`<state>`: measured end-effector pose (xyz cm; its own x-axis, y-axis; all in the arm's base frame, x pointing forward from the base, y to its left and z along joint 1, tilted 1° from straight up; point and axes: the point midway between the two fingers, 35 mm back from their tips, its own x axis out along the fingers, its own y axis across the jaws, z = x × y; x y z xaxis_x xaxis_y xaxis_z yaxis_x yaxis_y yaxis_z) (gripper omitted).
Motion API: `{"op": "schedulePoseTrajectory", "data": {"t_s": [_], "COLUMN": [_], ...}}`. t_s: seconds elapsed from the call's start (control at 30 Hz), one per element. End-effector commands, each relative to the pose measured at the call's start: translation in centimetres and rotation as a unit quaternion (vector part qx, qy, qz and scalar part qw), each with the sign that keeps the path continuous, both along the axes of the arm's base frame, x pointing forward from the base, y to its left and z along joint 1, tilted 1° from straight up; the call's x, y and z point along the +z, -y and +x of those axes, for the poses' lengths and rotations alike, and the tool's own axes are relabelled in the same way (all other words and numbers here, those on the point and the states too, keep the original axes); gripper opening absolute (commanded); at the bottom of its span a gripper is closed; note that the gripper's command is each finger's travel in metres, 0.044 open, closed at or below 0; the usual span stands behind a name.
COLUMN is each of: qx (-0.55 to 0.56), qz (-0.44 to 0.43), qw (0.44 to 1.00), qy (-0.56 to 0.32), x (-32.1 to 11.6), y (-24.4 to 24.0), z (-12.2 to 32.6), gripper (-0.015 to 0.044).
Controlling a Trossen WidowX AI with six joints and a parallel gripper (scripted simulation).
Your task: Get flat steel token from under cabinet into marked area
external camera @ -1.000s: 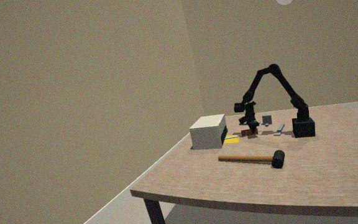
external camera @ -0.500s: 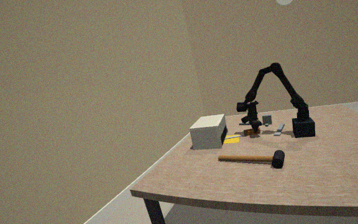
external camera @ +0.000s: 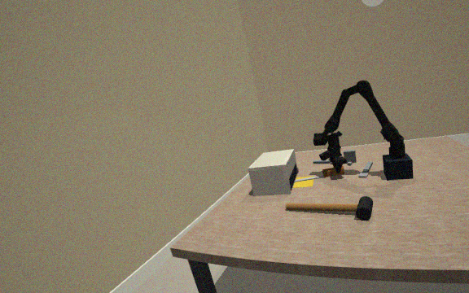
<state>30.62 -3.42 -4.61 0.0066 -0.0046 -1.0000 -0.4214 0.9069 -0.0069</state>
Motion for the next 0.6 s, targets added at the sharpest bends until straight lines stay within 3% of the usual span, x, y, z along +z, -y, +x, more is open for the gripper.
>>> {"op": "schedulePoseTrajectory", "data": {"t_s": [0.0,0.57], "qx": [0.001,0.001], "qz": [0.0,0.0], "qw": [1.0,1.0], "qy": [-0.002,-0.003], "x": [-0.1,-0.1], "y": [0.3,1.4], "z": [-0.7,-2.8], "gripper": [0.0,0.0]}}
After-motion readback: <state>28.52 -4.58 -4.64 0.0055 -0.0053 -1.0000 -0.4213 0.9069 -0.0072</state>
